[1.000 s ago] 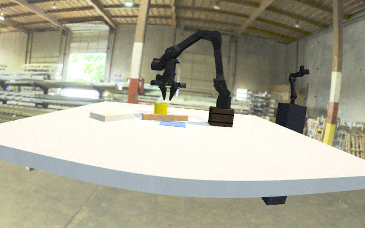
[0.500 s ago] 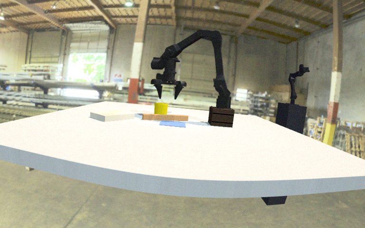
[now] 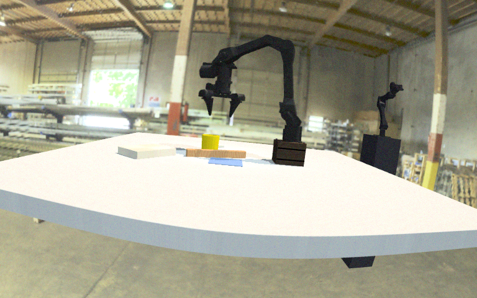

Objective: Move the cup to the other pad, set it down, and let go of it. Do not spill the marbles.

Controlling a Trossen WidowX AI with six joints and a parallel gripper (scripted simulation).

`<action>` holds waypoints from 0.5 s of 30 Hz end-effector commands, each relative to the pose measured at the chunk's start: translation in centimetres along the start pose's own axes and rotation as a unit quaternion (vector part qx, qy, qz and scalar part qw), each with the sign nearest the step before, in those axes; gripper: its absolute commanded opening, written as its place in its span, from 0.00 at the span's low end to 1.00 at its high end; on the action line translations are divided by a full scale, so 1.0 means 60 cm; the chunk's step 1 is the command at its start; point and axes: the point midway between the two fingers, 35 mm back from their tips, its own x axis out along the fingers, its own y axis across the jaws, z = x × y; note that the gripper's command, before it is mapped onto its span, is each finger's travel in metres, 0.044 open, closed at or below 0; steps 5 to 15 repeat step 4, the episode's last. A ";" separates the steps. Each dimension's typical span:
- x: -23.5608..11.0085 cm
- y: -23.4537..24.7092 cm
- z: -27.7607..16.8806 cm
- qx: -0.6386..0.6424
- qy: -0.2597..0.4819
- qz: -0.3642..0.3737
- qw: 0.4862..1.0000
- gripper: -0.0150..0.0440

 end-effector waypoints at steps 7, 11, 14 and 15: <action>0.001 0.000 0.000 0.000 0.000 0.000 1.000 1.00; 0.001 0.000 0.000 0.000 0.000 0.000 1.000 1.00; 0.001 0.000 0.000 0.000 0.000 0.000 1.000 1.00; 0.001 0.000 0.000 0.000 0.000 0.000 1.000 1.00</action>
